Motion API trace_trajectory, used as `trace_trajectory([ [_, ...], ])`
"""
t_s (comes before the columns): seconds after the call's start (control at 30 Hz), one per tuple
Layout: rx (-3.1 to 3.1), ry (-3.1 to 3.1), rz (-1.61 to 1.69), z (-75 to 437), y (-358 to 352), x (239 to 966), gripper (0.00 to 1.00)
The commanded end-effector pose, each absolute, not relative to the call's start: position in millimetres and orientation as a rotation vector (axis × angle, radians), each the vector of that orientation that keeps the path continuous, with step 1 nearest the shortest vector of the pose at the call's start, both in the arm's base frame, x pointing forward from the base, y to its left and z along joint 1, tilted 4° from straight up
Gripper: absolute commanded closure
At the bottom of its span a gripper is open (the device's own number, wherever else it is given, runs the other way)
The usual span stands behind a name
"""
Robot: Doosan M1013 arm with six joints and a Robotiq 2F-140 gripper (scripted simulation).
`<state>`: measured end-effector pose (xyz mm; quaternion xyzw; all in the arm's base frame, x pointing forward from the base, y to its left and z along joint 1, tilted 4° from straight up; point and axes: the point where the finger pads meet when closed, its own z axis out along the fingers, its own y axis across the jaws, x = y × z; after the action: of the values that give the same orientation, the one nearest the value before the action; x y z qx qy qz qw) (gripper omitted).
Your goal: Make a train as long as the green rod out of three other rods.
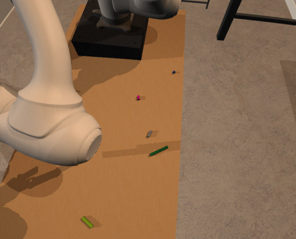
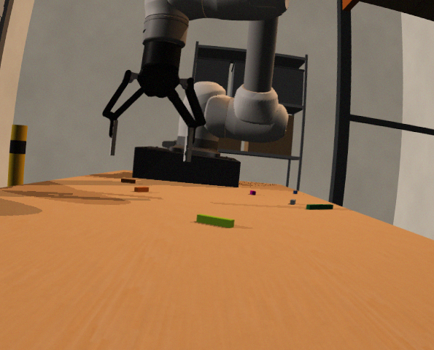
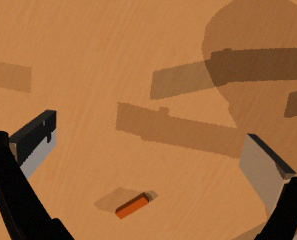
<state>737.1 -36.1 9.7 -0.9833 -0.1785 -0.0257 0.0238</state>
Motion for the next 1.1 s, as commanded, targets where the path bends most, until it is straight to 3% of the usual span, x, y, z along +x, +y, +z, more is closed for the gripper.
trace_trajectory([
  [0.0, -3.017, -0.692, -0.074, 13.0, -15.8, 773.6, 0.0],
  [0.6, -2.855, -1.221, -0.085, 19.3, 103.7, 899.6, 0.0],
  [1.07, -2.847, -1.241, -0.085, 19.4, 108.9, 903.5, 0.0],
])
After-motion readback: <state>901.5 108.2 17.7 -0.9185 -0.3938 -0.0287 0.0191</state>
